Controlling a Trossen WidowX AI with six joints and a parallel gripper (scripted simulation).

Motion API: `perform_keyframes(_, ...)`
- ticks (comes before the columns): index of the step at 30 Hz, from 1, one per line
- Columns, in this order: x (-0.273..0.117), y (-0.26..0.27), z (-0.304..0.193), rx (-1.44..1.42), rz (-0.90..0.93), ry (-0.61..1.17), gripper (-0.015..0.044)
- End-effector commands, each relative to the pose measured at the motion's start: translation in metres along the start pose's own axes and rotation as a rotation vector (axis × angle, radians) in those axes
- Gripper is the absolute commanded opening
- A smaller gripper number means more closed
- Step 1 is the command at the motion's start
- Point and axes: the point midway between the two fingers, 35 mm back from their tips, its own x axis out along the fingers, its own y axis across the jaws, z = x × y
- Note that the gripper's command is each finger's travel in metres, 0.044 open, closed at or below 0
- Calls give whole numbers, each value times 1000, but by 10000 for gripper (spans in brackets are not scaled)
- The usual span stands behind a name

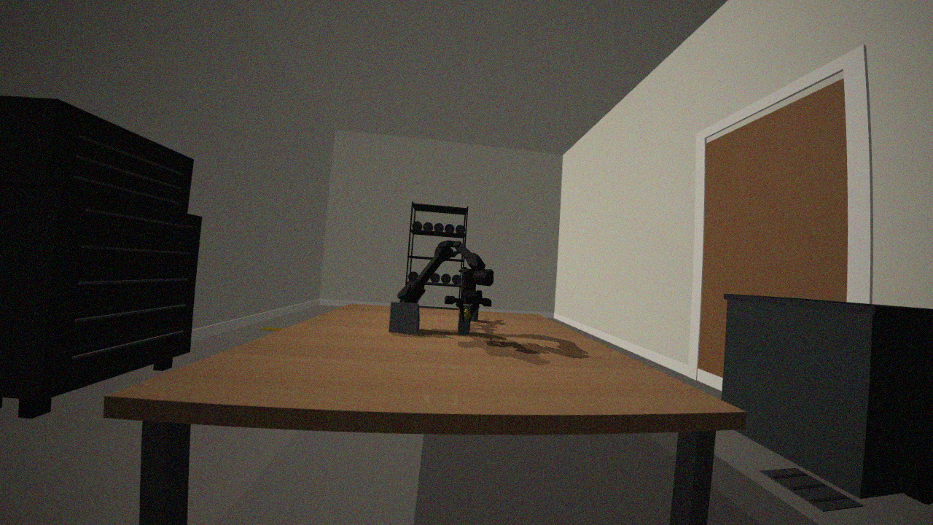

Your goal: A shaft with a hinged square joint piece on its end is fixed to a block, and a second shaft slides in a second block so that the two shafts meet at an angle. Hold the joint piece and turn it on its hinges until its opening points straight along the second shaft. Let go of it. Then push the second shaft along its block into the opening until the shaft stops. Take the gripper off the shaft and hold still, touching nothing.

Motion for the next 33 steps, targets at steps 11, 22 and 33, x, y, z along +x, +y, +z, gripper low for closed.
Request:
perform_keyframes(11,0,0,0,-1,-1,1,356)
perform_keyframes(22,0,0,0,-1,-1,1,440)
perform_keyframes(33,-32,0,0,1,2,4,440)
